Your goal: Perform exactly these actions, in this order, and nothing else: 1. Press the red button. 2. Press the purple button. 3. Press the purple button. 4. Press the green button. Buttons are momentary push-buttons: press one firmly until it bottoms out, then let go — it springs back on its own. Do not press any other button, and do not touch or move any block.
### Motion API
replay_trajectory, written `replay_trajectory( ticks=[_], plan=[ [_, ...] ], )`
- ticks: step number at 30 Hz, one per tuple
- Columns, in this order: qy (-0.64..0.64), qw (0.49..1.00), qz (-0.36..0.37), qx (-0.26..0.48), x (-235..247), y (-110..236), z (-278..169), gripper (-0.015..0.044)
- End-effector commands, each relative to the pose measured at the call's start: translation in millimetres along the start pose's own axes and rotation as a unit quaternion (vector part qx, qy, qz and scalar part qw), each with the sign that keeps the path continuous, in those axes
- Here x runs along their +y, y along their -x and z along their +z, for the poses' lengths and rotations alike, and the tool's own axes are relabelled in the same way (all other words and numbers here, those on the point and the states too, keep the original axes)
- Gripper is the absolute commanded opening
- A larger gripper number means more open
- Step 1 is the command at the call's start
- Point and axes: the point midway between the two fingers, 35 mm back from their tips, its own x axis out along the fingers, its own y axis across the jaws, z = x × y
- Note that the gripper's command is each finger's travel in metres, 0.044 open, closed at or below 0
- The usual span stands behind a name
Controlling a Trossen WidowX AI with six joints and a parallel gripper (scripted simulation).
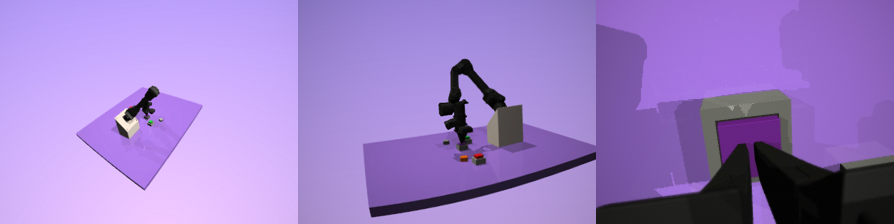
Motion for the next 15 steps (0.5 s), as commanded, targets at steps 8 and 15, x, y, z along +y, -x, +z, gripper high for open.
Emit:
replay_trajectory(
  ticks=[8, 15],
  plan=[
    [0.001, 1.000, 0.000, 0.000, 0.2, 10.1, 0.5, 0.0020],
    [0.002, 1.000, -0.002, 0.000, -0.2, 32.2, 0.2, 0.0020]
  ],
)
